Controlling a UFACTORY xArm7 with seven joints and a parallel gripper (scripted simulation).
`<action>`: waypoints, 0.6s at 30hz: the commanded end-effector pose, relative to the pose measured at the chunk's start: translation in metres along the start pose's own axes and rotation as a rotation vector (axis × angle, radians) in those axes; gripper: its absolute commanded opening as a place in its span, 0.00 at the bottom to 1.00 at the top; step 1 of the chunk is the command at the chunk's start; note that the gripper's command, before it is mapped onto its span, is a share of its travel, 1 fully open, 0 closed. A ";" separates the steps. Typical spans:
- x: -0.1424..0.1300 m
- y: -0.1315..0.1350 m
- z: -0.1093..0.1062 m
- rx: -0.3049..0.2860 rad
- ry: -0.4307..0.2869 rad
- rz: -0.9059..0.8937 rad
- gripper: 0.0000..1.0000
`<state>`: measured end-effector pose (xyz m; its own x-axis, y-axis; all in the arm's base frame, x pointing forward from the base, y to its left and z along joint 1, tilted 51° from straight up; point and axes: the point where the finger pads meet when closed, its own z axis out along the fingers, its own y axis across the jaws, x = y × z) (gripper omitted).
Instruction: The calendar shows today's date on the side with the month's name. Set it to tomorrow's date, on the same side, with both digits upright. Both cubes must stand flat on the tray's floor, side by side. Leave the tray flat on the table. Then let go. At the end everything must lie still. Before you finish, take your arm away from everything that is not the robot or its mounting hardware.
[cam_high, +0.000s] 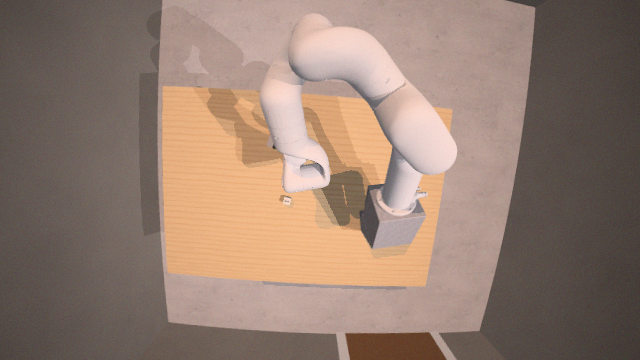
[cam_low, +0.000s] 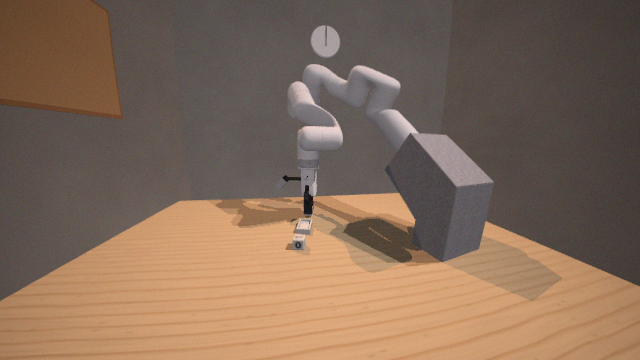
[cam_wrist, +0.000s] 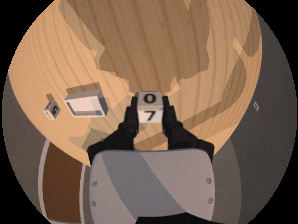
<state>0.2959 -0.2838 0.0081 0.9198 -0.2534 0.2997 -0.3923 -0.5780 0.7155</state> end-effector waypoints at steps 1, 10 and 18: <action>0.001 -0.001 -0.001 0.002 0.002 -0.001 0.27; 0.001 -0.001 -0.001 0.002 0.002 -0.001 0.27; 0.001 -0.001 0.001 0.002 0.002 -0.001 0.27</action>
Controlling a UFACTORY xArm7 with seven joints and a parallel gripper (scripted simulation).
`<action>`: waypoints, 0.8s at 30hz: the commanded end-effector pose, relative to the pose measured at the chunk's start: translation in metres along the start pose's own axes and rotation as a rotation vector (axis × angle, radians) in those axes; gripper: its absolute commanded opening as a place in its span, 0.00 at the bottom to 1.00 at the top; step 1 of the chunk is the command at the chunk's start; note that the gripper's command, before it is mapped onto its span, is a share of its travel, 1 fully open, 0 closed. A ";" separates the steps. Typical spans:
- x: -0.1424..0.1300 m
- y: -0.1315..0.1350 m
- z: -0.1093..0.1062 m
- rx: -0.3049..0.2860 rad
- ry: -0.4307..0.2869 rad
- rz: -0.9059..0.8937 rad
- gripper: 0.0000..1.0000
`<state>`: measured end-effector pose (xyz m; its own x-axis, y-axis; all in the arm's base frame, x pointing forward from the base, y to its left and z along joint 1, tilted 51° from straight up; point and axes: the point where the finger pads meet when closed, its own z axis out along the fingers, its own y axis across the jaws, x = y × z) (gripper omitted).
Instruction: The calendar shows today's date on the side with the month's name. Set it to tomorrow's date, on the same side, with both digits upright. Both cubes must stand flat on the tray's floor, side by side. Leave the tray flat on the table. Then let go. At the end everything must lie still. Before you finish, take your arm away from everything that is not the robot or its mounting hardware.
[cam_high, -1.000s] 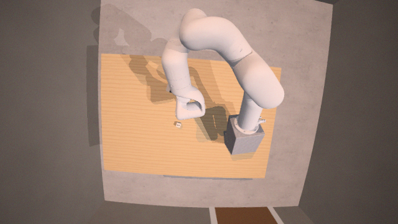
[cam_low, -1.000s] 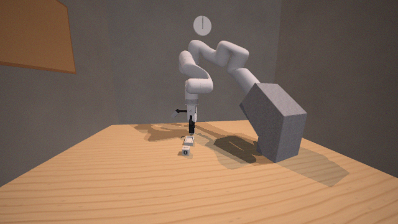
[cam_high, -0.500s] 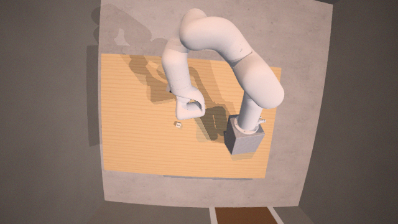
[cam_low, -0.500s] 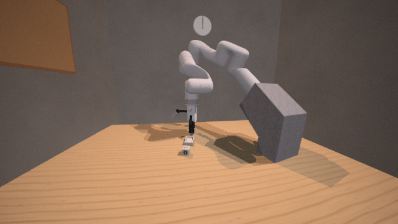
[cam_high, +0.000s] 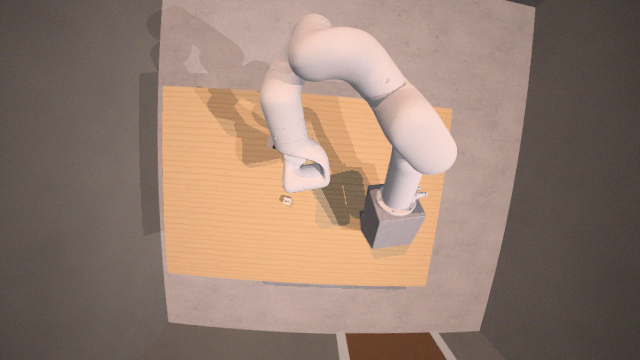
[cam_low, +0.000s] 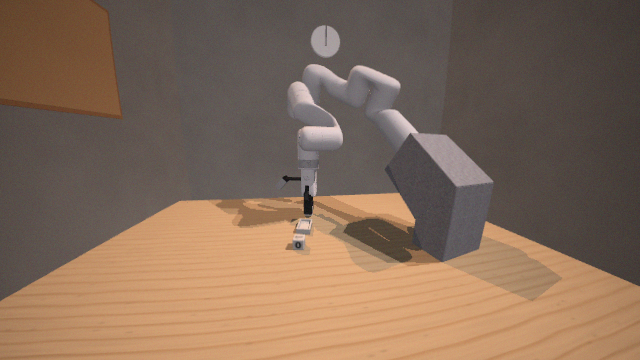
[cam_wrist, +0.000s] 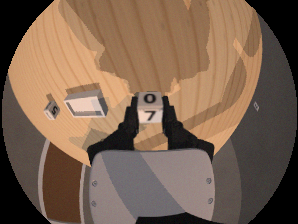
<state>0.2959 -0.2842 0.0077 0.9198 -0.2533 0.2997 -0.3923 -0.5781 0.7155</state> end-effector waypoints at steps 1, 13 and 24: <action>0.001 -0.001 0.000 0.002 0.002 -0.001 0.27; 0.001 -0.001 0.003 0.002 0.002 -0.001 0.27; 0.001 -0.001 0.003 0.002 0.002 -0.001 0.27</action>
